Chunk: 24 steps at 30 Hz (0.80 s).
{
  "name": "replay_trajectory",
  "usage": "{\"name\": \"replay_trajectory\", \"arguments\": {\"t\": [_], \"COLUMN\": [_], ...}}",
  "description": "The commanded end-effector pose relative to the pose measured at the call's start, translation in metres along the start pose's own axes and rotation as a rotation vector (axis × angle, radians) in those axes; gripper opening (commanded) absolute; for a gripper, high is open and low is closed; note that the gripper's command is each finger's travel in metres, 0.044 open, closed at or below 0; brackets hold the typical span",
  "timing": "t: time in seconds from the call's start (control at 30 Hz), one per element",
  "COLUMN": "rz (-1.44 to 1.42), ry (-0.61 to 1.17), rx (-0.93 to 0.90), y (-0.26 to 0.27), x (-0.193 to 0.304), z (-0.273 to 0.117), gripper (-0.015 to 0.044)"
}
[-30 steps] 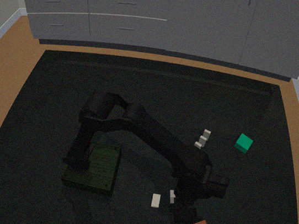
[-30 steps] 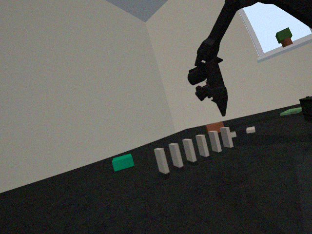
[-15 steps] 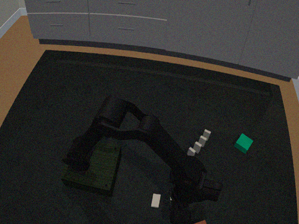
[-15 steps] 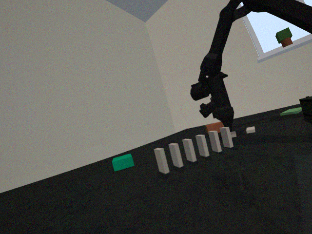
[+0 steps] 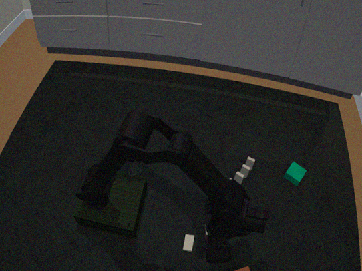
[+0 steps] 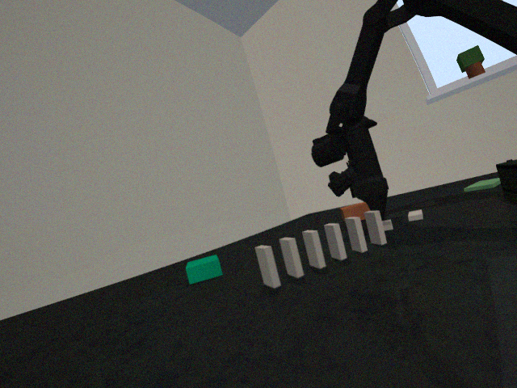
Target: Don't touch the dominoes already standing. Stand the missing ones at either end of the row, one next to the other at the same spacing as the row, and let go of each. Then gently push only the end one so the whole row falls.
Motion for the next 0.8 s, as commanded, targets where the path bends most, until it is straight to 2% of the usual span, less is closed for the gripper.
{"name": "replay_trajectory", "arguments": {"t": [0.0,0.23,0.4,0.5,0.77], "rz": [0.015,-0.009,-0.011,-0.166,-1.0], "ry": [-0.003,0.001,0.002,0.001,-0.001], "rx": [-0.006,-0.005,-0.004,-0.005,-0.006], "y": [0.002,0.025,0.026,0.029,0.04], "x": [-0.001,0.007,0.009,0.01,0.017], "z": [-0.01,-0.074,-0.08,-0.08,-0.08], "gripper": [0.0,0.0,0.0,0.0079,0.0289]}}
Point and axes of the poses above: the point midway between the two fingers, 35 mm back from their tips, its own z axis out along the fingers, its own y axis across the jaws, x = y × z, the point moved 6 cm from there along -z, back along the fingers, and after that the axes turned 14 degrees about z, right-handed, at the moved point
